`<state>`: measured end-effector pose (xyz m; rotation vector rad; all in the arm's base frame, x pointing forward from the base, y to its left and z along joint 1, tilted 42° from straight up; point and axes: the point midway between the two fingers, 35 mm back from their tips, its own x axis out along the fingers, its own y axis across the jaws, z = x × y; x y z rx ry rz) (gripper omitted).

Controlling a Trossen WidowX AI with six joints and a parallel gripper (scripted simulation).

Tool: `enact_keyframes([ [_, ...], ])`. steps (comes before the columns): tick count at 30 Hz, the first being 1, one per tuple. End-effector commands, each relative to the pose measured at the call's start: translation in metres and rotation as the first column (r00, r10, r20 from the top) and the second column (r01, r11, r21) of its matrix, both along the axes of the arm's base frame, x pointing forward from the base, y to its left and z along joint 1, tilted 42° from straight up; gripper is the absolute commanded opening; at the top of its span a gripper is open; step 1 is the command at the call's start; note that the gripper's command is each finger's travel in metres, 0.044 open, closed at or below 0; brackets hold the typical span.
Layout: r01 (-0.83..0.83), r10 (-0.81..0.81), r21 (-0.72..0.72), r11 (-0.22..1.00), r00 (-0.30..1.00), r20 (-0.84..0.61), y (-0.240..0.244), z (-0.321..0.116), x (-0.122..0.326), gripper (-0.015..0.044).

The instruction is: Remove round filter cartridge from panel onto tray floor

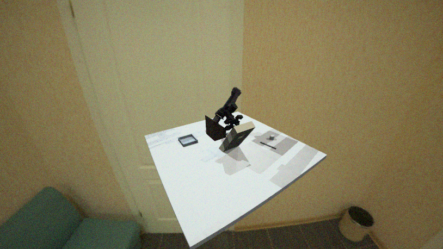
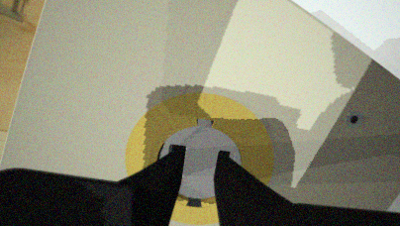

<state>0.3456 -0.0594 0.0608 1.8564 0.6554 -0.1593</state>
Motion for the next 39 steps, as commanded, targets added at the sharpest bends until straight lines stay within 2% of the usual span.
enact_keyframes([
  [1, 0.0, 0.0, 0.0, 1.0, 1.0, -0.003, 0.0004, -0.0006, 0.0, 0.0],
  [6, -0.023, 0.024, -0.055, 0.998, 1.0, 0.019, 0.0004, -0.0005, 0.0015, 0.0],
  [19, -0.158, 0.233, -0.428, 0.89, 0.964, 0.128, 0.0005, -0.0007, 0.0037, 0.0],
  [28, -0.202, 0.392, -0.662, 0.722, 0.908, 0.15, 0.0005, -0.0007, 0.0037, 0.0],
  [39, -0.19, 0.573, -0.878, 0.439, 0.812, 0.111, 0.0003, -0.0005, 0.0033, 0.0],
])
